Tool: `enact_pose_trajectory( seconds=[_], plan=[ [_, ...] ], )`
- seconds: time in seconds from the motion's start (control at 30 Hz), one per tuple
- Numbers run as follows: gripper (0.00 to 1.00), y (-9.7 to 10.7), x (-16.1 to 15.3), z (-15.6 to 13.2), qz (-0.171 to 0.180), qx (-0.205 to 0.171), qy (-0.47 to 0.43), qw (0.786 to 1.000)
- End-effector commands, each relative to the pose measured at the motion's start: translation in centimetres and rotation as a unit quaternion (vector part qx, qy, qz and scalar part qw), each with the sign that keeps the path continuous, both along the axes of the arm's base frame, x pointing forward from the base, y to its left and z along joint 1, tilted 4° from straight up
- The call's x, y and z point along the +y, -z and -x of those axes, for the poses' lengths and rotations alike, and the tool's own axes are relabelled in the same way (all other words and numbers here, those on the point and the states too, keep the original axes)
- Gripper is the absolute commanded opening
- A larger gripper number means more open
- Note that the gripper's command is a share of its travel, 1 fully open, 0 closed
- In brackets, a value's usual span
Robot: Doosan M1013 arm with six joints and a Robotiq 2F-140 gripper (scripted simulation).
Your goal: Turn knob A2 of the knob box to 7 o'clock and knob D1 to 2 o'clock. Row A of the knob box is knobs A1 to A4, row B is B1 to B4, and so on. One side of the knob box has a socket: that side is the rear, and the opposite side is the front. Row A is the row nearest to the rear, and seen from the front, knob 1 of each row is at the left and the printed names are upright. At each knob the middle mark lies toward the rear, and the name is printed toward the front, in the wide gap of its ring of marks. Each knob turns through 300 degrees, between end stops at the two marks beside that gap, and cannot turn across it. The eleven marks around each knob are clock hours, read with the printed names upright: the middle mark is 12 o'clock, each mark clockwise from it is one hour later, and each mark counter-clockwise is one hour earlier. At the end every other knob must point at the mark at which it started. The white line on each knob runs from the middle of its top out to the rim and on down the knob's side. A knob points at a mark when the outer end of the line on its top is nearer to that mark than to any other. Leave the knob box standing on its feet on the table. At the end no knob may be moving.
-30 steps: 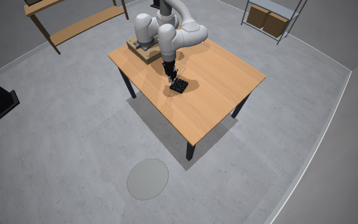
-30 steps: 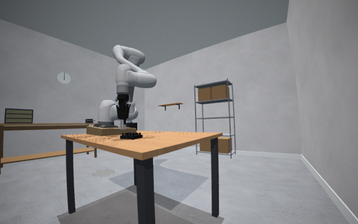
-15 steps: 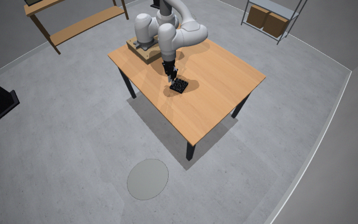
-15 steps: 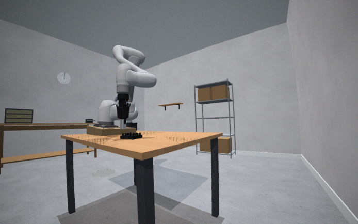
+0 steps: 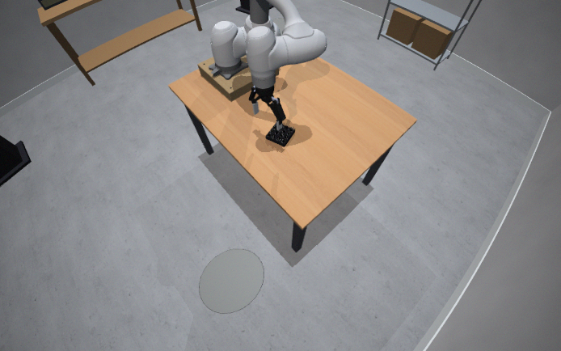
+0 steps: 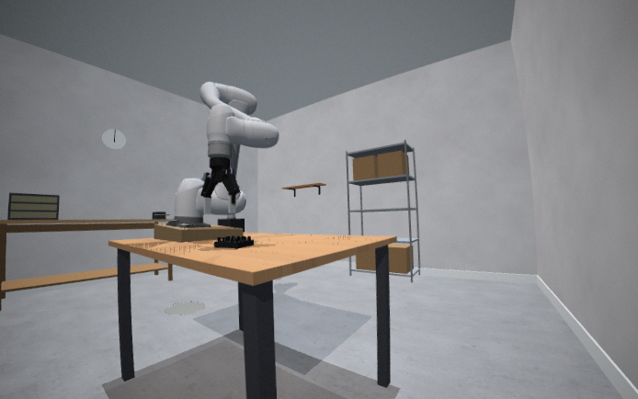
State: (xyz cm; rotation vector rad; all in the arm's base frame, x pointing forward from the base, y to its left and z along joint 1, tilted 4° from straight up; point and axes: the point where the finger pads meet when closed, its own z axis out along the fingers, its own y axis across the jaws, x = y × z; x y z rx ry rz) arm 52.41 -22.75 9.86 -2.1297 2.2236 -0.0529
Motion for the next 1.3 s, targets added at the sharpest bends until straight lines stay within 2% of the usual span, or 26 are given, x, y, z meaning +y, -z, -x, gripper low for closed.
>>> enact_pose_trajectory(
  seconds=[0.0,0.2,0.37,1.27],
  plan=[
    [1.0,-1.0,0.0,0.1,0.0,0.0,0.0,1.0],
    [1.0,-4.5,-0.1,0.3,0.0,0.0,0.0,1.0],
    [1.0,-6.1,-0.1,0.4,0.0,0.0,0.0,1.0],
    [1.0,-6.3,-0.1,0.4,0.0,0.0,0.0,1.0]
  ],
)
